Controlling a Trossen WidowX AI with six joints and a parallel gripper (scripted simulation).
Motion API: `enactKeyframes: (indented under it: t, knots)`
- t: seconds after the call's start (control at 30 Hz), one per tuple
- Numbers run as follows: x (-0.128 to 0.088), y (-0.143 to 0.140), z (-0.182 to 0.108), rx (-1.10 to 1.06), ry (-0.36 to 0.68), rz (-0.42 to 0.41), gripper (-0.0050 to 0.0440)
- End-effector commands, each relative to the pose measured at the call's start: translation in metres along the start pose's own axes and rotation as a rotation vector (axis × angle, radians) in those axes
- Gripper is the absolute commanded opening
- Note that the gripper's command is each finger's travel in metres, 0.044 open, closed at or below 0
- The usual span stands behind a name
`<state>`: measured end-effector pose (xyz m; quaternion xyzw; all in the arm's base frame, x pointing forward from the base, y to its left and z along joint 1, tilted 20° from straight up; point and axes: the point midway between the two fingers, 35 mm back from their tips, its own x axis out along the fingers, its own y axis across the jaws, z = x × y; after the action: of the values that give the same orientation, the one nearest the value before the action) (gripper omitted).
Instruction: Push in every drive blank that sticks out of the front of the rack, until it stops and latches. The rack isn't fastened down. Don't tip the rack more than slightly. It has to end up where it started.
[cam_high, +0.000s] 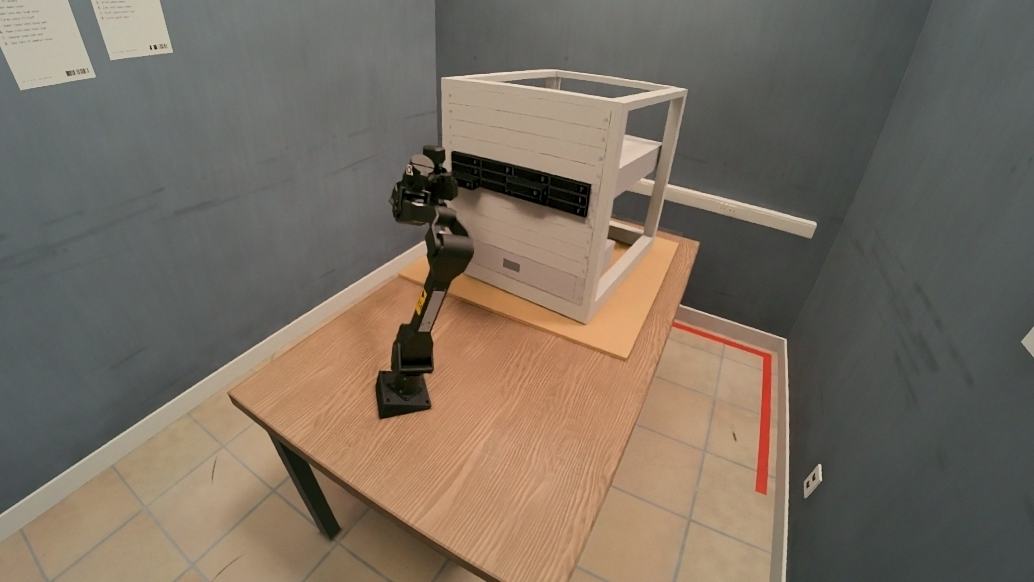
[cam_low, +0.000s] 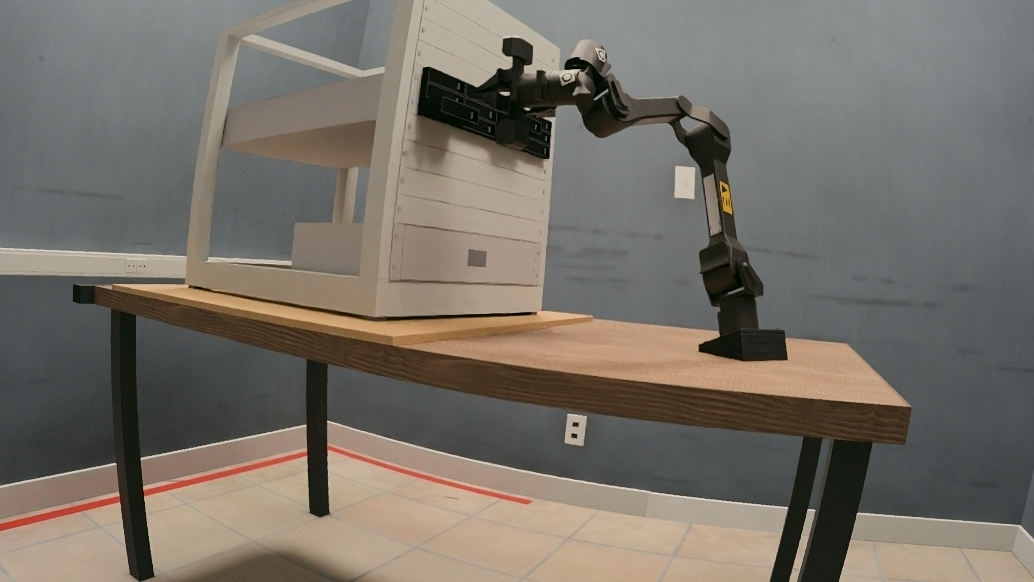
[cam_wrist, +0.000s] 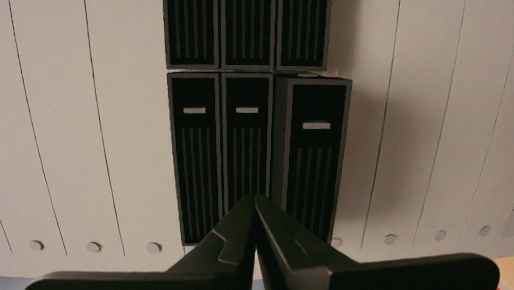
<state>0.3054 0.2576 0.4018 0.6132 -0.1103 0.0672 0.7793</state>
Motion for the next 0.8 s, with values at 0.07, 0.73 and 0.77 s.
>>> enactKeyframes:
  t: [0.07, 0.73, 0.77]
  knots:
    - [0.0022, 0.0102, 0.0047, 0.024, -0.006, 0.015, -0.0050]
    - [0.0059, 0.0120, 0.0008, 0.024, -0.006, 0.015, -0.0050]
    - [0.0059, 0.0120, 0.0008, 0.024, -0.006, 0.015, -0.0050]
